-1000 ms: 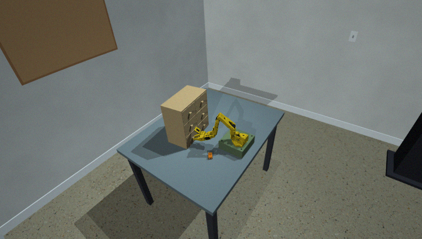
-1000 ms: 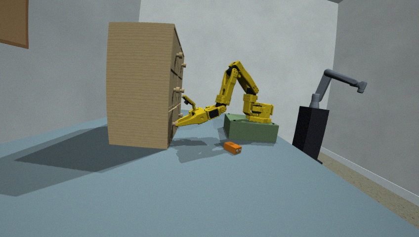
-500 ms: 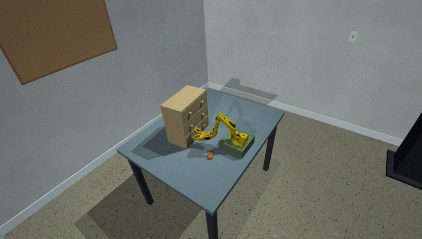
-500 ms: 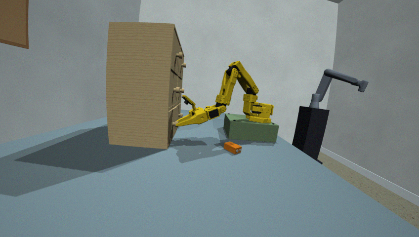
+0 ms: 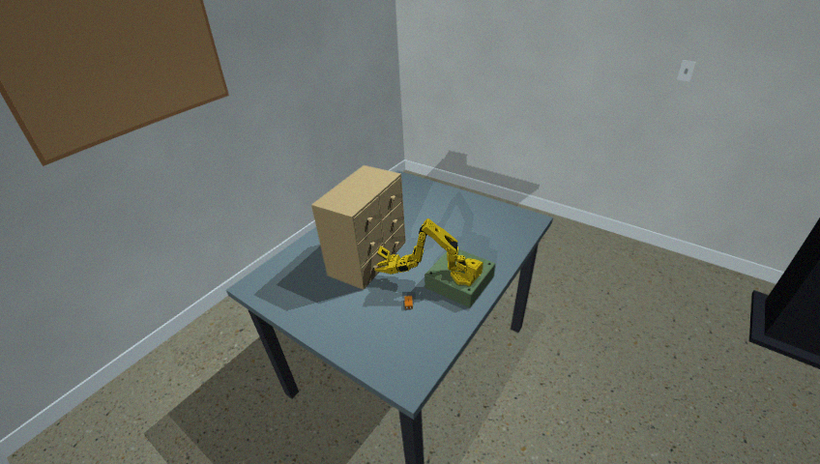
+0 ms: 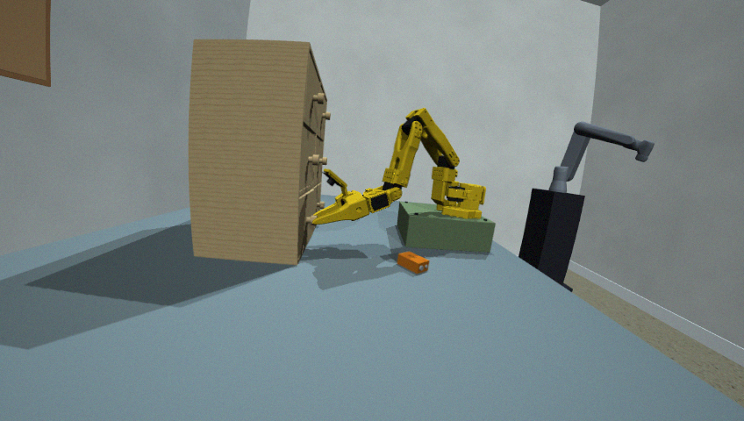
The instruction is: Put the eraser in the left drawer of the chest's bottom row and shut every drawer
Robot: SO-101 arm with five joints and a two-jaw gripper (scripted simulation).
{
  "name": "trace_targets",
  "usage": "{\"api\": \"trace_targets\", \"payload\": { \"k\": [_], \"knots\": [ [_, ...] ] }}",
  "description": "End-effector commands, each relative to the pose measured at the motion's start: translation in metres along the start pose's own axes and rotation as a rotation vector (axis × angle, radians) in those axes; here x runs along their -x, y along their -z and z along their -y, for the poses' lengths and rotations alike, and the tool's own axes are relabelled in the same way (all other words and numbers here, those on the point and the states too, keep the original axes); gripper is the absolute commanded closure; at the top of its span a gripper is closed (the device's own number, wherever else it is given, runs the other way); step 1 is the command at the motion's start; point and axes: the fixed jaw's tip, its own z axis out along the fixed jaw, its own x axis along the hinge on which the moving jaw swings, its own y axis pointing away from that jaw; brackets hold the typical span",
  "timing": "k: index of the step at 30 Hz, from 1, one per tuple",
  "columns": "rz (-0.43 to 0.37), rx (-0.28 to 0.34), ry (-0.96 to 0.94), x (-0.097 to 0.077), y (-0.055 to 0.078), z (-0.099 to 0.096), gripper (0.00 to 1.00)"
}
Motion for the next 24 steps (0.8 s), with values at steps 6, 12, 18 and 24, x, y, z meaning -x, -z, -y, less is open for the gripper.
{"api": "trace_targets", "payload": {
  "k": [6, 12, 18, 24],
  "knots": [
    [0.008, -0.014, 0.004, 0.0014, -0.0034, 0.0045, 1.0],
    [0.007, -0.011, 0.003, 0.0014, -0.0026, 0.0035, 1.0],
    [0.005, -0.005, 0.0, 0.0015, -0.0008, 0.0014, 1.0],
    [0.005, -0.002, -0.001, 0.0015, 0.0001, 0.0003, 1.0]
  ]
}}
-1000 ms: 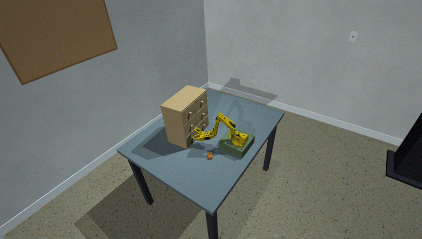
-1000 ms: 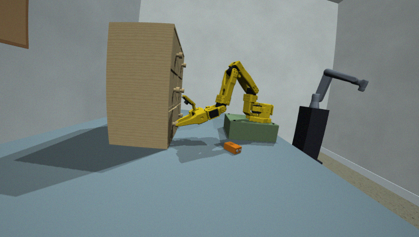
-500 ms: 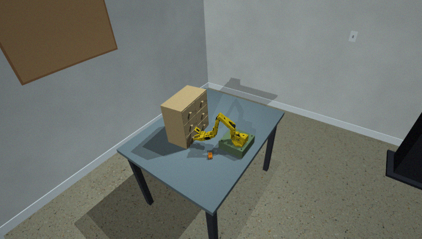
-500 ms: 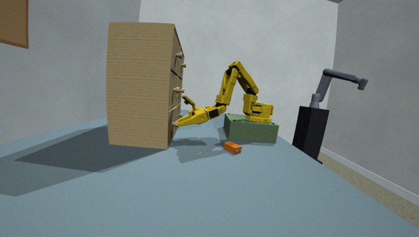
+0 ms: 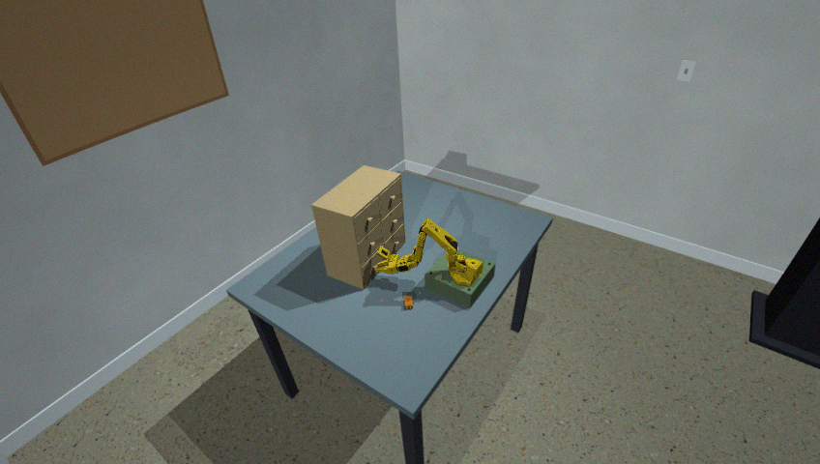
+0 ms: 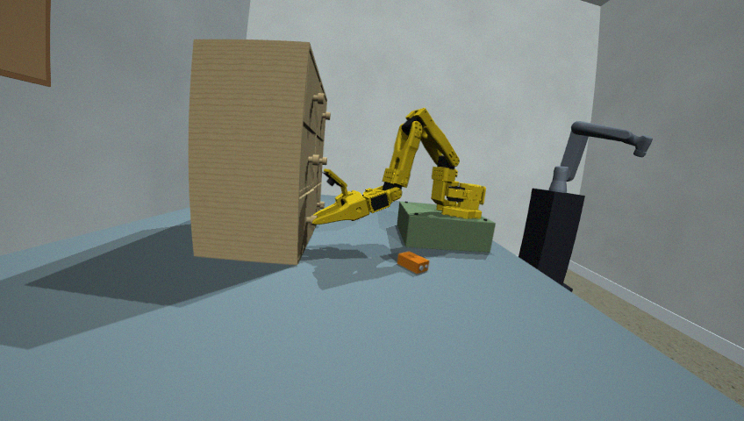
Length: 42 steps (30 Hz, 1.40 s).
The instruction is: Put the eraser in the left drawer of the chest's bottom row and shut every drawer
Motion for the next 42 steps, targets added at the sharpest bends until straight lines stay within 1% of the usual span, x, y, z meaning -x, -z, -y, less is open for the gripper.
{"api": "trace_targets", "payload": {
  "k": [1, 17, 36, 42],
  "knots": [
    [0.005, -0.002, -0.001, 0.001, 0.0, 0.0, 1.0],
    [0.005, -0.002, -0.001, 0.001, 0.0, 0.0, 0.88],
    [0.005, -0.002, -0.001, 0.001, 0.0, 0.0, 0.79],
    [0.005, 0.014, 0.011, -0.005, 0.012, -0.005, 0.79]
  ]
}}
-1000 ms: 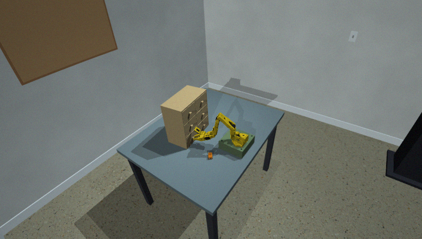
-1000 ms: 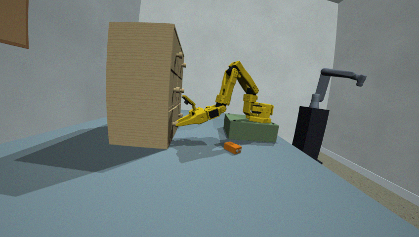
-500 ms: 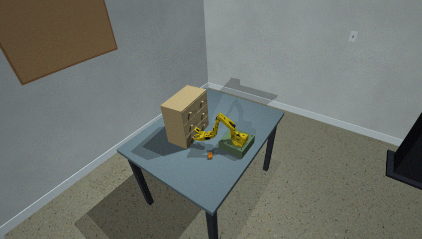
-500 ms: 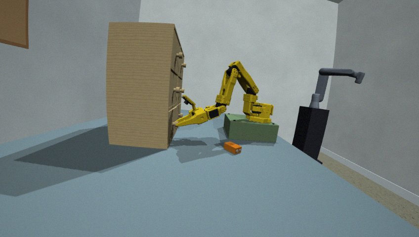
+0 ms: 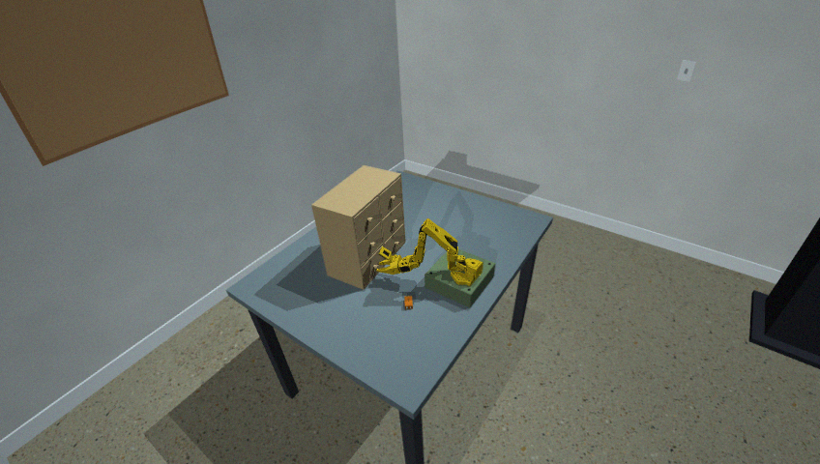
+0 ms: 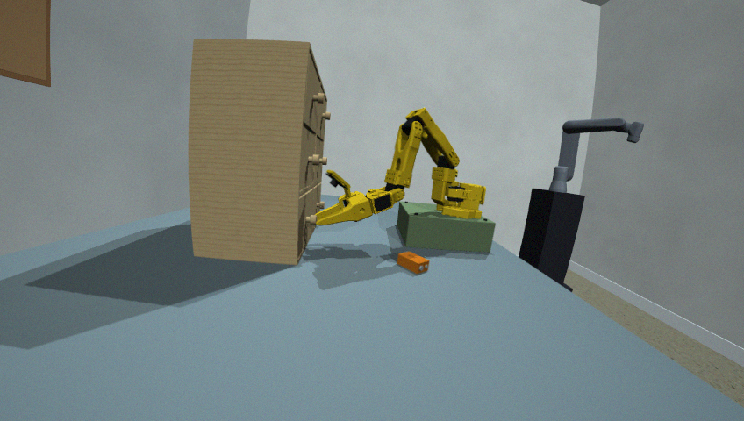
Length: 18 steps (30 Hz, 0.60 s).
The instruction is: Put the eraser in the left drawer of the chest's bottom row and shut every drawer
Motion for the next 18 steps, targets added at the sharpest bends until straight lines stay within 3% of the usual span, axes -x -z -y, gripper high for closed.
{"api": "trace_targets", "payload": {
  "k": [1, 18],
  "knots": [
    [0.008, 0.016, 0.012, -0.002, 0.008, -0.005, 0.79],
    [0.01, 0.053, 0.041, -0.012, 0.039, -0.015, 0.79]
  ]
}}
